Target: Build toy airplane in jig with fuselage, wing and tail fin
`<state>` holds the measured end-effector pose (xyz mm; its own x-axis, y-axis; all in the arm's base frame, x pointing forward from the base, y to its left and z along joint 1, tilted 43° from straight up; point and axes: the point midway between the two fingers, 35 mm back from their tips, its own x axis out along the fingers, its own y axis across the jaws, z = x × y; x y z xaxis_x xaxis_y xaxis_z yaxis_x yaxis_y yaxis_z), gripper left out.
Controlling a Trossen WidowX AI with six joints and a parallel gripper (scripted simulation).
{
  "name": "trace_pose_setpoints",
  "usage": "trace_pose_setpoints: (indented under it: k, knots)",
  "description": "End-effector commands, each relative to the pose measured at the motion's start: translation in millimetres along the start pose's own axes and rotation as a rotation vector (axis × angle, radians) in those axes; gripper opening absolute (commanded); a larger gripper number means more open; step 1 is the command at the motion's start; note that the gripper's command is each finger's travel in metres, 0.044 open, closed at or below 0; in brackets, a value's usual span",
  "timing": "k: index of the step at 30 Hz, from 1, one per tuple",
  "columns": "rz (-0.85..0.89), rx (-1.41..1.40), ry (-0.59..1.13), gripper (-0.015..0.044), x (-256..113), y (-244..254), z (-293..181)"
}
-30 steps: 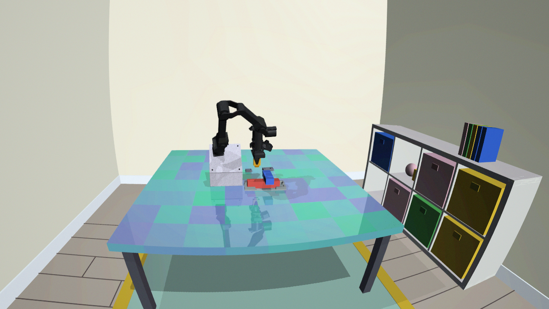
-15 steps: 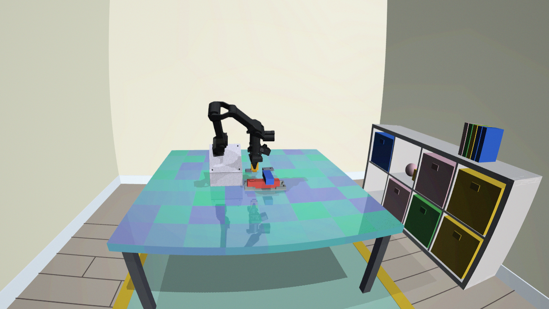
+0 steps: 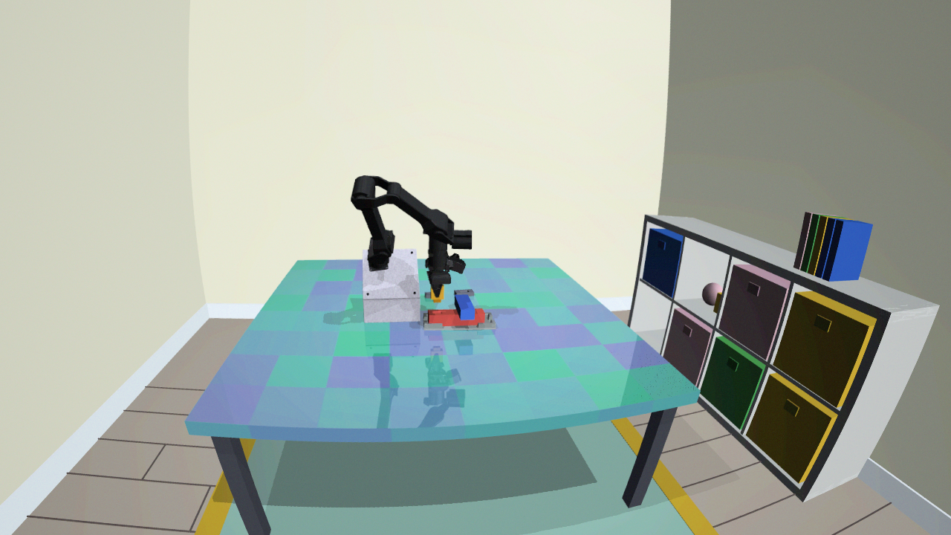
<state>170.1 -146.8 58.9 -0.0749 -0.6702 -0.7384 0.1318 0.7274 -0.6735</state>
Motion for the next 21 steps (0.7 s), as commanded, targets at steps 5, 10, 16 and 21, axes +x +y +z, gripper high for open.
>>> trace_pose_setpoints:
  k: [5, 10, 16, 21]
  knots:
    - [-0.005, -0.001, -0.003, 0.0067, -0.1, -1.3, 0.0]
    - [-0.005, -0.001, -0.003, 0.0067, -0.1, -1.3, 0.0]
    - [-0.004, -0.001, -0.003, 0.0067, 2.3, -1.3, 0.3]
    - [-0.003, -0.001, -0.003, 0.0067, 10.5, -1.1, 1.0]
